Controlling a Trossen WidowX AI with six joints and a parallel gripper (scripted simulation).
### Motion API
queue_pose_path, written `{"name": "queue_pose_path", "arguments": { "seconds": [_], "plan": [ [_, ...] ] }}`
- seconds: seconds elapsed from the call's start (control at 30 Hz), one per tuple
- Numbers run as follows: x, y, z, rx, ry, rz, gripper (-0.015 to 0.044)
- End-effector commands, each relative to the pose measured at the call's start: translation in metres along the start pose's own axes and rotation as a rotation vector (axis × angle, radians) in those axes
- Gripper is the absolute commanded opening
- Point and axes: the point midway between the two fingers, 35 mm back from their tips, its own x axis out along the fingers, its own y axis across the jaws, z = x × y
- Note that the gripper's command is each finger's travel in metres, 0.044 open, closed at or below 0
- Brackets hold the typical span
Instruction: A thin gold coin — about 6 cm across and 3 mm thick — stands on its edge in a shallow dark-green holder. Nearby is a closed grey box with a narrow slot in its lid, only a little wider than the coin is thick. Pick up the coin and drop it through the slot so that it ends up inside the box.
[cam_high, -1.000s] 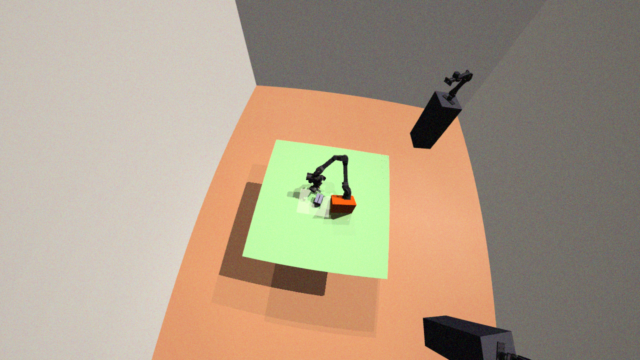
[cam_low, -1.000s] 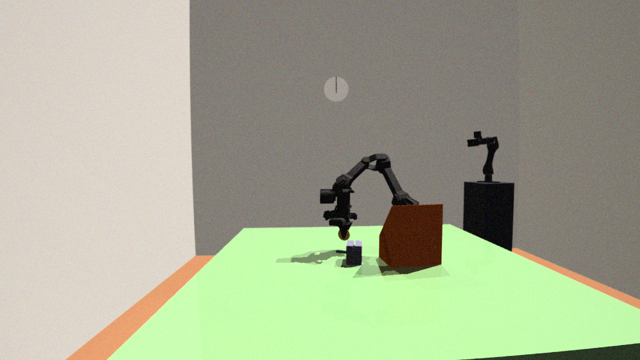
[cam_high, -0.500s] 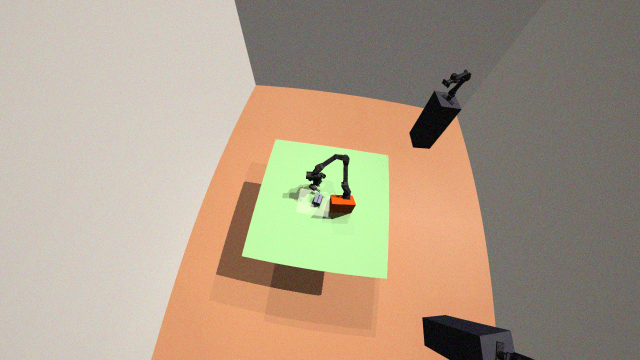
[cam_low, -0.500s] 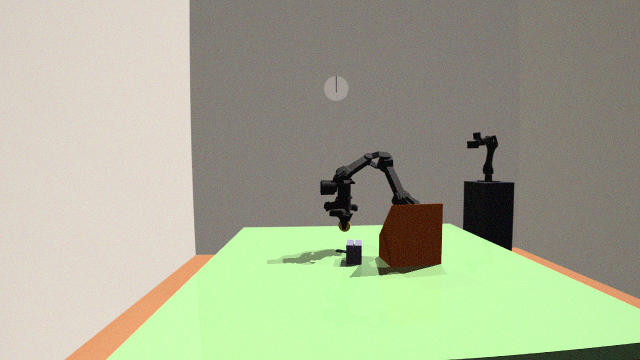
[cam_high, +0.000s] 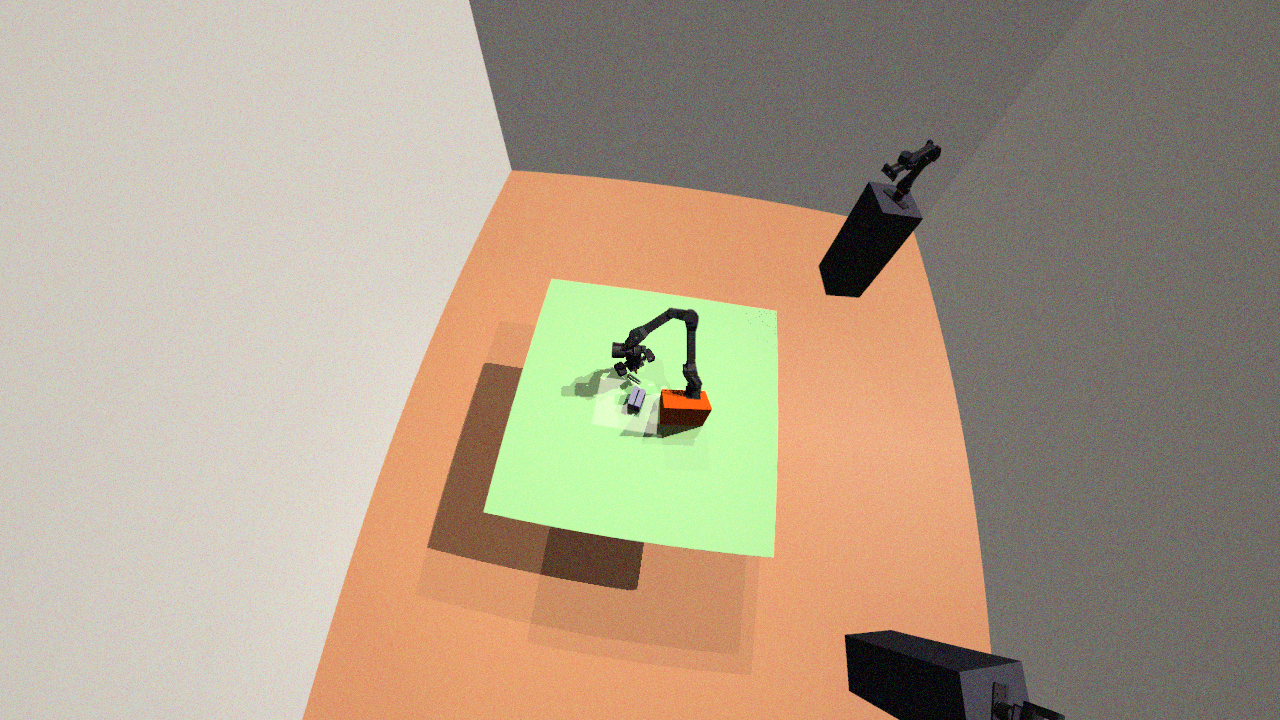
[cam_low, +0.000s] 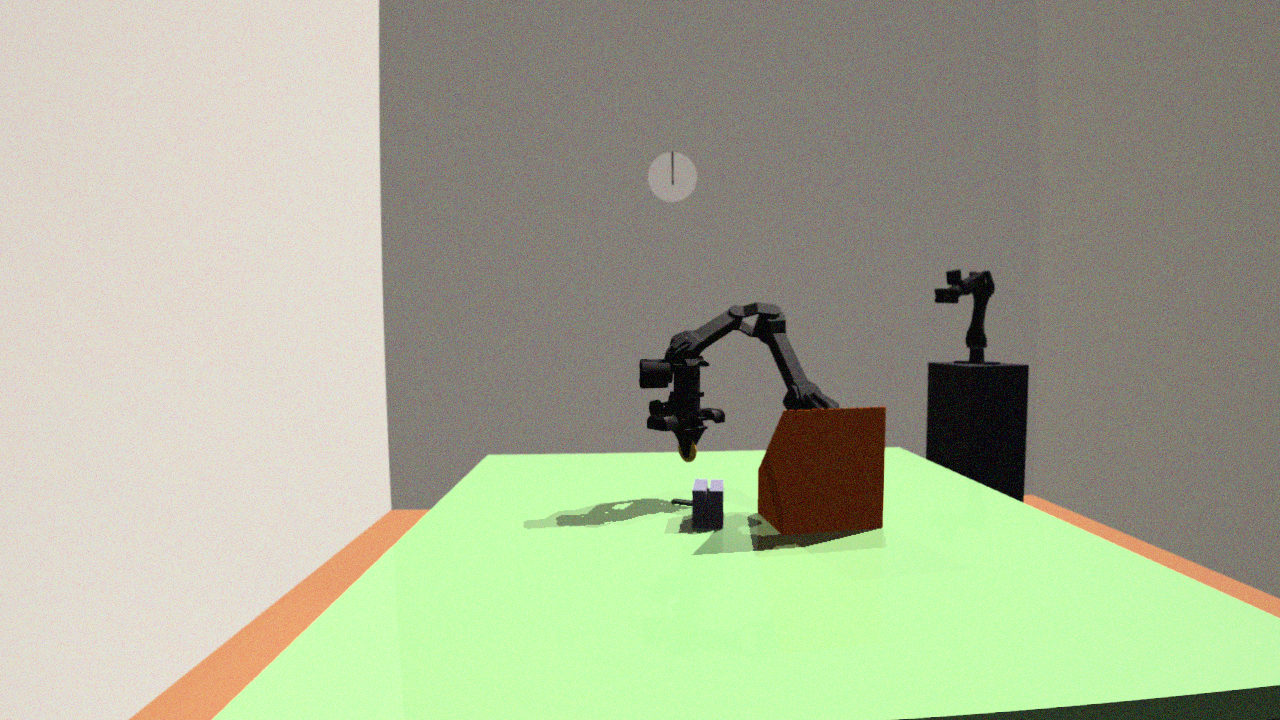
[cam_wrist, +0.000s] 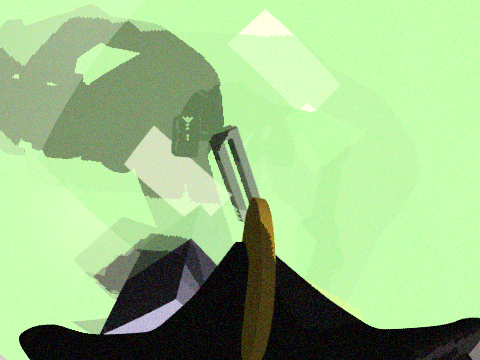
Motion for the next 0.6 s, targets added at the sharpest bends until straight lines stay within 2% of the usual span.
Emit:
{"name": "queue_pose_path", "arguments": {
  "seconds": [0.0,0.57],
  "plan": [
    [-0.0005,0.001,0.0016,0.151,-0.003,-0.002,0.0],
    [-0.0008,0.0049,0.0043,0.745,-0.004,-0.001,0.0]
  ]
}}
